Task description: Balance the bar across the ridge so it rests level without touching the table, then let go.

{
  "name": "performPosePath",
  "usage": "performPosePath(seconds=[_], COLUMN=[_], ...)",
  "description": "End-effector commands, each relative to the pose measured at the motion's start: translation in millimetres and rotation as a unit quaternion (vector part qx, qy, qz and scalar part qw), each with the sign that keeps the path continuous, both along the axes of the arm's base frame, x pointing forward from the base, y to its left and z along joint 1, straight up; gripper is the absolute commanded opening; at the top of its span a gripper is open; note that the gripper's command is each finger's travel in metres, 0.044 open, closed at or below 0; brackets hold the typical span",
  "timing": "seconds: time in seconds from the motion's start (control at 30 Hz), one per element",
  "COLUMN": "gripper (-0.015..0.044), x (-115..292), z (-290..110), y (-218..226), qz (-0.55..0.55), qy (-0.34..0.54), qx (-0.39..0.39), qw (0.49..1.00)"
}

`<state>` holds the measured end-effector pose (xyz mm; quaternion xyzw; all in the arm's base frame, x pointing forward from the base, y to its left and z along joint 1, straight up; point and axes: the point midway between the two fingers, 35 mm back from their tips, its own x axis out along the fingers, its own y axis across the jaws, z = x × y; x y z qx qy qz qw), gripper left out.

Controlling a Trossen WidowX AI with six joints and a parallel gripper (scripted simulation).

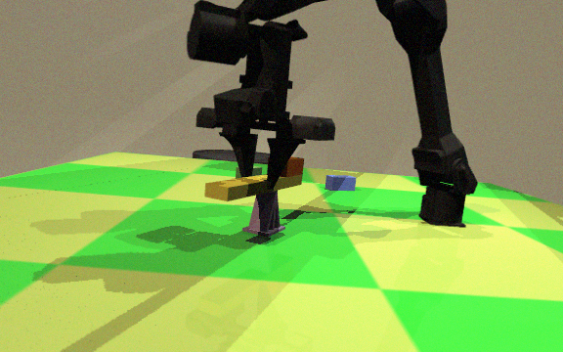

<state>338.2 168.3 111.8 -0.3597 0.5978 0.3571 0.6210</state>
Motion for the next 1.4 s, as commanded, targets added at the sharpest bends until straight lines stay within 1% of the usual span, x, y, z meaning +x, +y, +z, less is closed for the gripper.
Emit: performPosePath(seconds=[0.0, 0.27, 0.3, 0.67, 0.97, 1.0, 1.1, 1.13, 1.37], gripper=[0.0172, 0.0173, 0.0185, 0.0185, 0.0421, 0.044, 0.044, 0.044, 0.044], x=[0, 0, 0, 0, 0, 0, 0, 1, -3], z=[0, 0, 0, 0, 0, 0, 2, 8, 92], y=[0, 0, 0, 0, 0, 0, 0, 0, -1], qz=[0.0, 0.0, 0.0, 0.0, 0.0, 0.0, 0.0, 0.0, 0.0], qy=[0.0, 0.0, 0.0, 0.0, 0.0, 0.0, 0.0, -0.002, -0.019], qx=[0.0, 0.0, 0.0, 0.0, 0.0, 0.0, 0.0, 0.001, 0.01], qw=[1.0, 1.0, 1.0, 1.0, 1.0, 1.0, 1.0, 1.0, 1.0])
